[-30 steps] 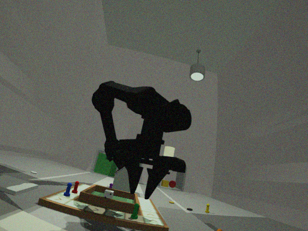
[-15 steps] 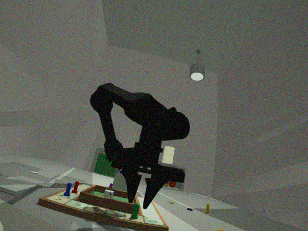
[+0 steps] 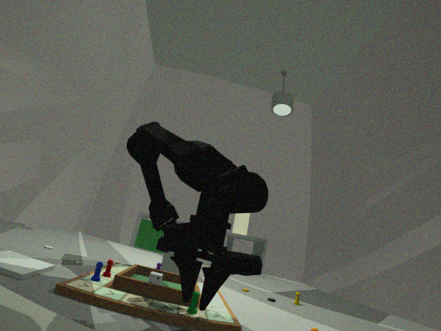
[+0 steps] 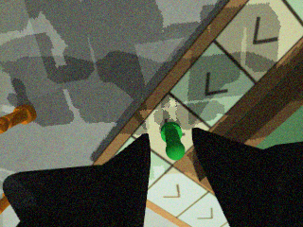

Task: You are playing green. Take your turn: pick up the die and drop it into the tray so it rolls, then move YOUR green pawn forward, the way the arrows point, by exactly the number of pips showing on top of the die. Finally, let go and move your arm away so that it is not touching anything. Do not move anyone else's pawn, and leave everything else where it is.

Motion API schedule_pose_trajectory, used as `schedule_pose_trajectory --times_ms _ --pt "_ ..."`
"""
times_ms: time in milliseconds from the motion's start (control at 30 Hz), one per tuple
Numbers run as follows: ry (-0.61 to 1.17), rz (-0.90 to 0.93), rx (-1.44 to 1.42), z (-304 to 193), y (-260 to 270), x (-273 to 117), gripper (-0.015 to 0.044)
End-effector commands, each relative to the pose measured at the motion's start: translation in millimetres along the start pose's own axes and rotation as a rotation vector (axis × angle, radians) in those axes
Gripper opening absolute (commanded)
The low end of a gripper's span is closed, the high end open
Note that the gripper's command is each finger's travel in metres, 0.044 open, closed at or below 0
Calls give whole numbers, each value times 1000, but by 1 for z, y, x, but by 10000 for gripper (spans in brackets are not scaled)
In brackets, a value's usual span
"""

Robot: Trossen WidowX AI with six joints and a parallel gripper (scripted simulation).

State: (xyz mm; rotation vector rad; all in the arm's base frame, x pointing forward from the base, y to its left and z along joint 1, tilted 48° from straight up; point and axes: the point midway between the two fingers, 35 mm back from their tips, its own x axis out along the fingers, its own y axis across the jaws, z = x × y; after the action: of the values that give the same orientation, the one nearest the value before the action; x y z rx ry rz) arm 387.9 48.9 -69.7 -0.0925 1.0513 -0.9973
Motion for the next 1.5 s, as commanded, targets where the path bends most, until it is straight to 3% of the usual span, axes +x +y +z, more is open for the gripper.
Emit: schedule_pose_trajectory --times_ms 0,433,1067,1233,1467 --pt "-3 -4 -8 0 -1 2 69" --pt "-3 -3 -8 0 0 -3 0" --pt "1 -1 -9 -3 -1 -125 0" --pt "1 -1 -8 -5 2 -120 0" --pt "0 0 -6 -27 28 -61 0"
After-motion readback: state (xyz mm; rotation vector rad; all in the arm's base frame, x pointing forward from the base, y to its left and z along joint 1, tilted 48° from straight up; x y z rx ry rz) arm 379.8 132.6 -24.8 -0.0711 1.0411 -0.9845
